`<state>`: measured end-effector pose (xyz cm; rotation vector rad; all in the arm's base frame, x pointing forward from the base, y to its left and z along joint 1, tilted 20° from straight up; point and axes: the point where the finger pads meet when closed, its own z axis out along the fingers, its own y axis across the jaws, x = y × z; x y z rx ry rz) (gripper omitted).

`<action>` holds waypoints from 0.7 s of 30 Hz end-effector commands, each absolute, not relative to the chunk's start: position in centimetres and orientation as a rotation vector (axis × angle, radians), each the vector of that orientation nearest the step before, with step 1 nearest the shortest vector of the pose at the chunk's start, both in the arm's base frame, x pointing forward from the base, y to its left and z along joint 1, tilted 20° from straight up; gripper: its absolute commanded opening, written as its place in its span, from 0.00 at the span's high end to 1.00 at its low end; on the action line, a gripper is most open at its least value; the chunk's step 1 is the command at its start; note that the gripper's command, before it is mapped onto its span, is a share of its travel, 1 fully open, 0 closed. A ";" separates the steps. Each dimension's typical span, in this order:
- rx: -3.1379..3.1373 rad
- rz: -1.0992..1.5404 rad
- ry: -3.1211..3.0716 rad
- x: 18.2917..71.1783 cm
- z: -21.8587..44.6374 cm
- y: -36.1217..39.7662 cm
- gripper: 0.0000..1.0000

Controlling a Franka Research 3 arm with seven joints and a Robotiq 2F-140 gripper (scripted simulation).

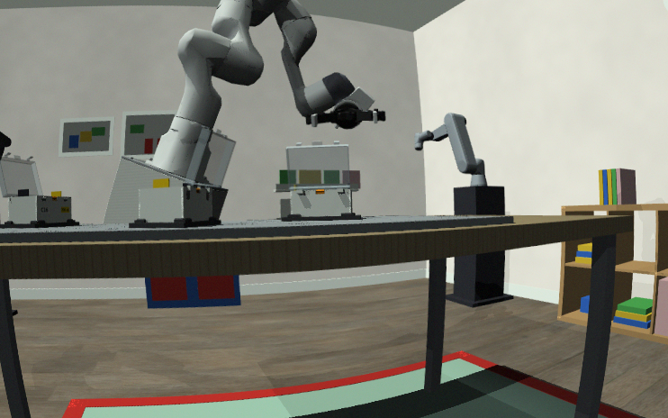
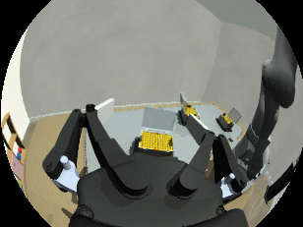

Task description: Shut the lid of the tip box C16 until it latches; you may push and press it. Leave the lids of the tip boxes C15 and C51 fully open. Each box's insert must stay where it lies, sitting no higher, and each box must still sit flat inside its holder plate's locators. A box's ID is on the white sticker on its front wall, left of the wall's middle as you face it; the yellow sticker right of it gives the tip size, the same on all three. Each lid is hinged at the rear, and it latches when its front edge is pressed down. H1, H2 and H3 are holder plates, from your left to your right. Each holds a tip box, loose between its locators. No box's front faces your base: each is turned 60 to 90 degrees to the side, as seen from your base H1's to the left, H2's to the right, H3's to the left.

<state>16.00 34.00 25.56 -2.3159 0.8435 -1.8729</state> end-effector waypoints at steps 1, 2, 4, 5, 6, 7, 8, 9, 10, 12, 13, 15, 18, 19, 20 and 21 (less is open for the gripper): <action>-2.328 -1.889 0.826 16.1 25.7 33.8 0.00; -2.328 -1.889 0.826 16.1 25.7 33.8 0.00; -2.339 -1.886 0.872 16.5 25.7 33.6 1.00; -2.349 -1.883 0.918 17.0 25.7 33.3 1.00; -2.359 -1.879 0.964 17.4 25.7 33.1 1.00; -2.369 -1.875 1.010 17.9 25.6 32.9 1.00; -2.377 -1.870 1.057 18.3 25.6 32.6 1.00; -2.386 -1.865 1.104 18.7 25.6 32.4 1.00; -2.393 -1.859 1.151 19.2 25.6 32.2 1.00; -2.407 -1.846 1.247 20.1 25.5 31.7 1.00; -2.413 -1.838 1.295 20.5 25.5 31.5 1.00; -2.416 -1.834 1.318 21.4 25.4 31.0 1.00; -2.416 -1.834 1.318 22.3 25.4 30.5 1.00; -2.416 -1.834 1.318 22.3 25.4 30.5 1.00; -2.416 -1.834 1.318 22.7 25.3 30.3 1.00; -2.416 -1.834 1.318 23.1 25.3 30.1 1.00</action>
